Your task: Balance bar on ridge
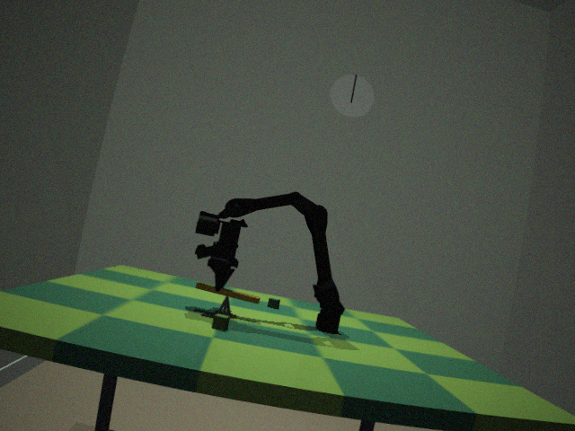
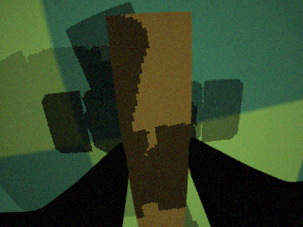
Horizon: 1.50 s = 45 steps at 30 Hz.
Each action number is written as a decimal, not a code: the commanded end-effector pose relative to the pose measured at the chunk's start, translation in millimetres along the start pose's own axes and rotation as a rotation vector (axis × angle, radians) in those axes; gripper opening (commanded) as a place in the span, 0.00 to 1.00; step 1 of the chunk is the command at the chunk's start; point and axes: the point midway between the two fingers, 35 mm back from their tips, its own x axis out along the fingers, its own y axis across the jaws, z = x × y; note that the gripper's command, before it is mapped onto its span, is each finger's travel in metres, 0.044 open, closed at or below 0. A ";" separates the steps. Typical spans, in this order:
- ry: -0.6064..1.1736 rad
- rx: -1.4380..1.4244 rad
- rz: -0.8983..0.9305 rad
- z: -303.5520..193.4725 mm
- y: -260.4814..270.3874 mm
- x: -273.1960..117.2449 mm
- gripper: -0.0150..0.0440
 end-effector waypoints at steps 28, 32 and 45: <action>0.000 0.001 -0.004 0.0 -0.8 3.5 0.25; 0.000 0.001 -0.004 0.1 -0.8 3.8 0.25; 0.000 0.001 -0.004 0.2 -0.8 4.9 0.25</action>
